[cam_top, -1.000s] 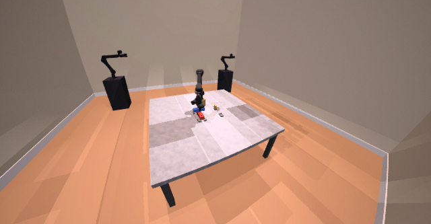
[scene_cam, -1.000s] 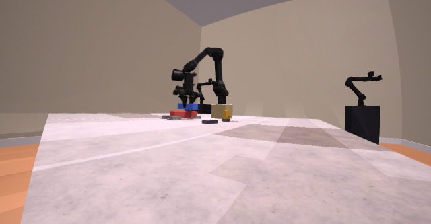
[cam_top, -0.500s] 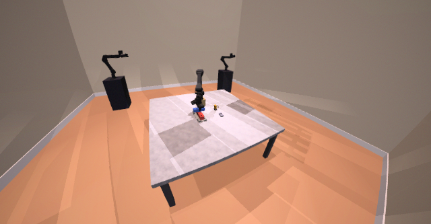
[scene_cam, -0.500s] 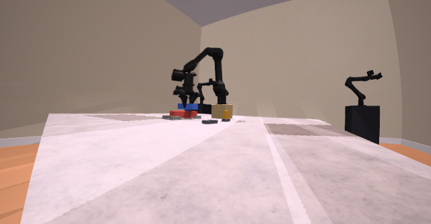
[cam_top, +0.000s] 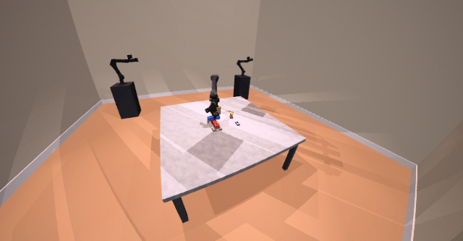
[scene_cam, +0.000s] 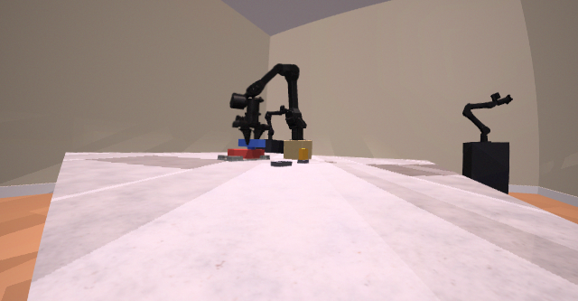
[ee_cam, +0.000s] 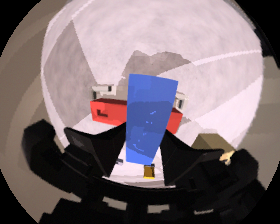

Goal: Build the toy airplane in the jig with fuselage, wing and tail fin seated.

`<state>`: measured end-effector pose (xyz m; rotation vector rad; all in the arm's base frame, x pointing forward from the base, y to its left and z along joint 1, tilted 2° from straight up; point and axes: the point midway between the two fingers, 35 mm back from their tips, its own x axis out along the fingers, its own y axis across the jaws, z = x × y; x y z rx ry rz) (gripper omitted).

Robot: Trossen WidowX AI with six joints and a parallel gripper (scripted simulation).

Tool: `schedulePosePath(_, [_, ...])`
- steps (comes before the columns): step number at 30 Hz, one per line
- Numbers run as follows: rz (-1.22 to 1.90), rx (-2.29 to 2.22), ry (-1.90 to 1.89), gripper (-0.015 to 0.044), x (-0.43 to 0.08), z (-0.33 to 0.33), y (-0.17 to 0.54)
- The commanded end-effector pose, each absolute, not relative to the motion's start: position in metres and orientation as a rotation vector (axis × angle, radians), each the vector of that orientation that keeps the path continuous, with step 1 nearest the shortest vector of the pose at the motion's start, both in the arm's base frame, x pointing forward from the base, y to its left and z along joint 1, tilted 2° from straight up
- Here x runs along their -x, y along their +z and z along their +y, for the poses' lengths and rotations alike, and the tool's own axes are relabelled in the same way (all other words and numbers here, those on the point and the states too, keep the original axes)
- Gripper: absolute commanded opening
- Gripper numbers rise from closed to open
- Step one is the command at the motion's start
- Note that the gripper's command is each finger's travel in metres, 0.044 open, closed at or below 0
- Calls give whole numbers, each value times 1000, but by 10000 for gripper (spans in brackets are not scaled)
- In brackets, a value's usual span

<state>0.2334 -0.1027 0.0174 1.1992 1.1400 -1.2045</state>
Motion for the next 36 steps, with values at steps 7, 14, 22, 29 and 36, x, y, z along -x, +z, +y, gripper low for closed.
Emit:
schedulePosePath(7, [1140,-1199,-1205,83,-233,-103,17])
schedulePosePath(14, [1140,-1199,-1205,161,-233,-103,17])
schedulePosePath(22, [1140,-1199,-1205,371,-233,-103,17])
schedulePosePath(29, [1140,-1199,-1205,440,-233,-103,17])
schedulePosePath(36, [1140,-1201,-1202,440,-232,-100,91])
